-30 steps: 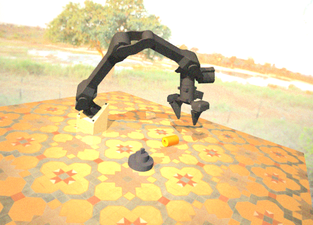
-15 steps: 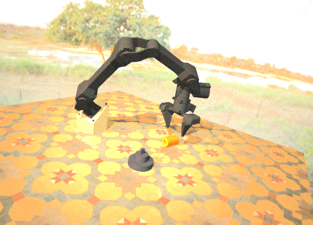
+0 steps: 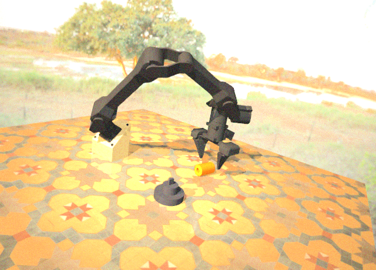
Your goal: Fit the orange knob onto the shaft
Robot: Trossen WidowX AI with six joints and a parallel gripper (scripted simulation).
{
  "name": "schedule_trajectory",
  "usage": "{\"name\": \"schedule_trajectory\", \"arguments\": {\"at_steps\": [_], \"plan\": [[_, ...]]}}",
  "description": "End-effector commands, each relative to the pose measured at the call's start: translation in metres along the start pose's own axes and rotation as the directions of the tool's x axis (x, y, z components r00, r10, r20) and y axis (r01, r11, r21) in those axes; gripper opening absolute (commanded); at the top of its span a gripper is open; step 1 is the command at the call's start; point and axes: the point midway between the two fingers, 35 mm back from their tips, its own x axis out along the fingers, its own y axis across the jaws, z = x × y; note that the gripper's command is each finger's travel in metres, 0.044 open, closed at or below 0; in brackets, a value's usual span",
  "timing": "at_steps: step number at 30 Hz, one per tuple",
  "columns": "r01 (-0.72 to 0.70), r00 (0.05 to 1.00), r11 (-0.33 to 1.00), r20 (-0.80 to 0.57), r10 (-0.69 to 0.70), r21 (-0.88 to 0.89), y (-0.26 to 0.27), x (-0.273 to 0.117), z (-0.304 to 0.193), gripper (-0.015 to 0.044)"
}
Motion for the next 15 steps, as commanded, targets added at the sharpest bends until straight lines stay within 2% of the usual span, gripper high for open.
{"name": "schedule_trajectory", "arguments": {"at_steps": [1,15], "plan": [[0.004,1.000,1.000,-0.006,-0.004,-0.009,0.001,0.008,-0.001,0.0440],[0.004,1.000,1.000,-0.008,-0.004,-0.009,0.001,0.028,-0.002,0.0440]]}}
